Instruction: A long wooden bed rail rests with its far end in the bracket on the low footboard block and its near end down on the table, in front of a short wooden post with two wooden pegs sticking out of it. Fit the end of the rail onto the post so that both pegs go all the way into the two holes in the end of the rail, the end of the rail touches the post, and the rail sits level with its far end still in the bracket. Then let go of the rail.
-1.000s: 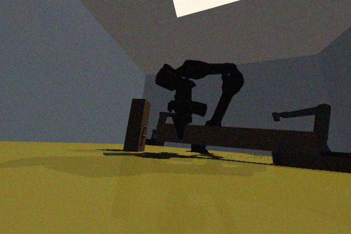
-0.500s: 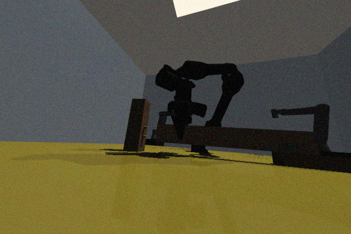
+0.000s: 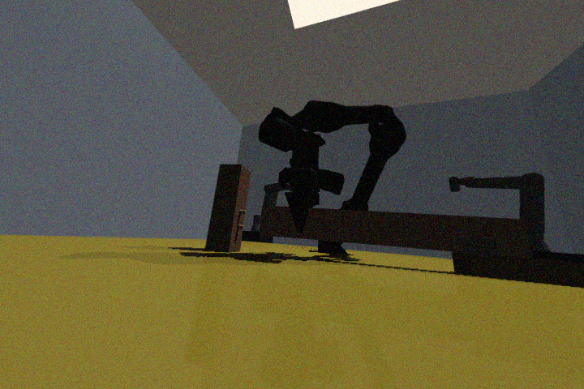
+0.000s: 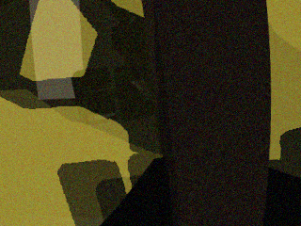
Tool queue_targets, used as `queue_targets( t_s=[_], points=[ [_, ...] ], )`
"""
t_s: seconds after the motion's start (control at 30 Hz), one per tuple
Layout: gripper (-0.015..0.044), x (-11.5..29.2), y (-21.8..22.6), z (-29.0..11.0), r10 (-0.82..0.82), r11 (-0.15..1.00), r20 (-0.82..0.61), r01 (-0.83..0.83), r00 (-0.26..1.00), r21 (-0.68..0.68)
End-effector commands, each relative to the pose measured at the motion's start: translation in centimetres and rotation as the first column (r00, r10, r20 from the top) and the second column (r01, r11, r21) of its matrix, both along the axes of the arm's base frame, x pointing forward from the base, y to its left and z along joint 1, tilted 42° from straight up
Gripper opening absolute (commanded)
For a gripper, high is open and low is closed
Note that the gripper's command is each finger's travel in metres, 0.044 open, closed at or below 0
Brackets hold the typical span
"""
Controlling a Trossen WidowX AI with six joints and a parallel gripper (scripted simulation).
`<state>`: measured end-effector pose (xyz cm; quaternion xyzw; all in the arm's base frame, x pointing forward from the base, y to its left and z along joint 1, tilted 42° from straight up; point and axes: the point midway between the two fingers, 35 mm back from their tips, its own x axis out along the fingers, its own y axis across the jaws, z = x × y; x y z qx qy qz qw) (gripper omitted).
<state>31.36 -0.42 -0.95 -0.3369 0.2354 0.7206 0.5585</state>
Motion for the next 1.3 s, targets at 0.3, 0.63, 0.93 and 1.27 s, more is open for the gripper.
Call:
queue_targets(
  t_s=[0.3,0.63,0.93,1.27],
  points=[
    [0.0,0.15,-0.36,-0.29,-0.002,1.0,0.006,0.002,1.0,-0.002],
    [0.0,0.27,-0.62,-0.38,-0.002,1.0,0.006,0.002,1.0,-0.002],
    [0.0,0.38,-0.87,-0.45,-0.002,1.0,0.006,0.002,1.0,-0.002],
    [0.0,0.49,-1.14,-0.53,-0.002,1.0,0.006,0.002,1.0,-0.002]
  ],
)
